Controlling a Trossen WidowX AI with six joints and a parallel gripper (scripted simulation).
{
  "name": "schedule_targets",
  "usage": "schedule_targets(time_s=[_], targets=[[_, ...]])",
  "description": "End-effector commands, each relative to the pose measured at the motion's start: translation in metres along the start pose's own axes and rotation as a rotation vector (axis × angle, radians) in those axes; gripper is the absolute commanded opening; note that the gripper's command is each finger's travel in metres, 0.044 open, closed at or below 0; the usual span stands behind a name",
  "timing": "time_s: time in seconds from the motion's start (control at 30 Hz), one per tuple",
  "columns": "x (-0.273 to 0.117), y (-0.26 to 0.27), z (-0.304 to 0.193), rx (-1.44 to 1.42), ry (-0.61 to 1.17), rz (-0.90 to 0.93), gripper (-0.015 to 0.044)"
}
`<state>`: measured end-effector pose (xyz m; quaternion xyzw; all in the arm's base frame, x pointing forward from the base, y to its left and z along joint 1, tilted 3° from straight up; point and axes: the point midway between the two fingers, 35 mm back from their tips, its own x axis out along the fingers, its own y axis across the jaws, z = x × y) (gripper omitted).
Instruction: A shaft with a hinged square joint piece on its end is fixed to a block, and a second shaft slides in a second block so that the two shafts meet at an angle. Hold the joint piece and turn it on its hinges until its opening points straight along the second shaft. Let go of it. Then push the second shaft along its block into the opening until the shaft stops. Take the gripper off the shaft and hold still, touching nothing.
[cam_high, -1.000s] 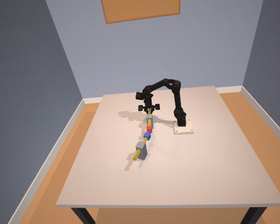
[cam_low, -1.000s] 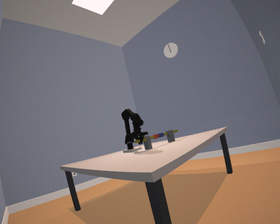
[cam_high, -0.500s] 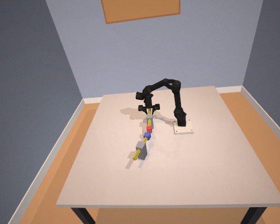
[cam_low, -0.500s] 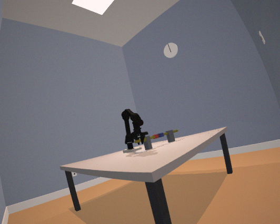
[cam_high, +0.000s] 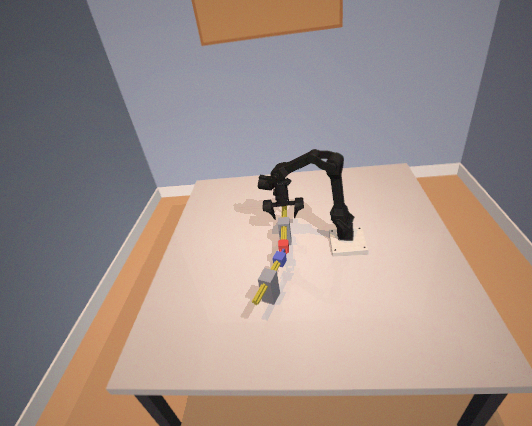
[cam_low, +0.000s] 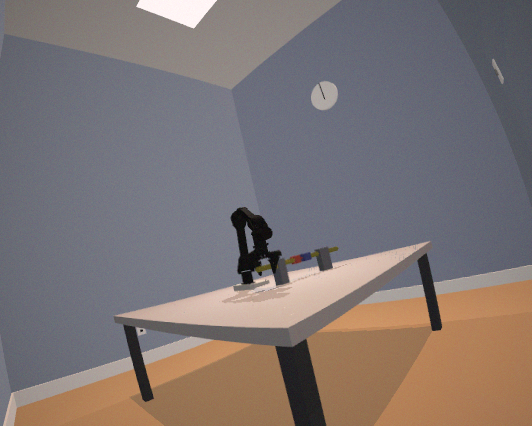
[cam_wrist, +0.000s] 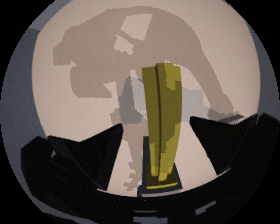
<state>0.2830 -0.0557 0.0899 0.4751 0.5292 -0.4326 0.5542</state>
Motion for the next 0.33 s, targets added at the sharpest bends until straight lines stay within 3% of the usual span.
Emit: schedule_targets(time_s=[0.0, 0.3], targets=[[0.0, 0.0, 0.0, -0.001, 0.001, 0.0, 0.044], [-0.03, 0.0, 0.001, -0.004, 0.001, 0.005, 0.044]])
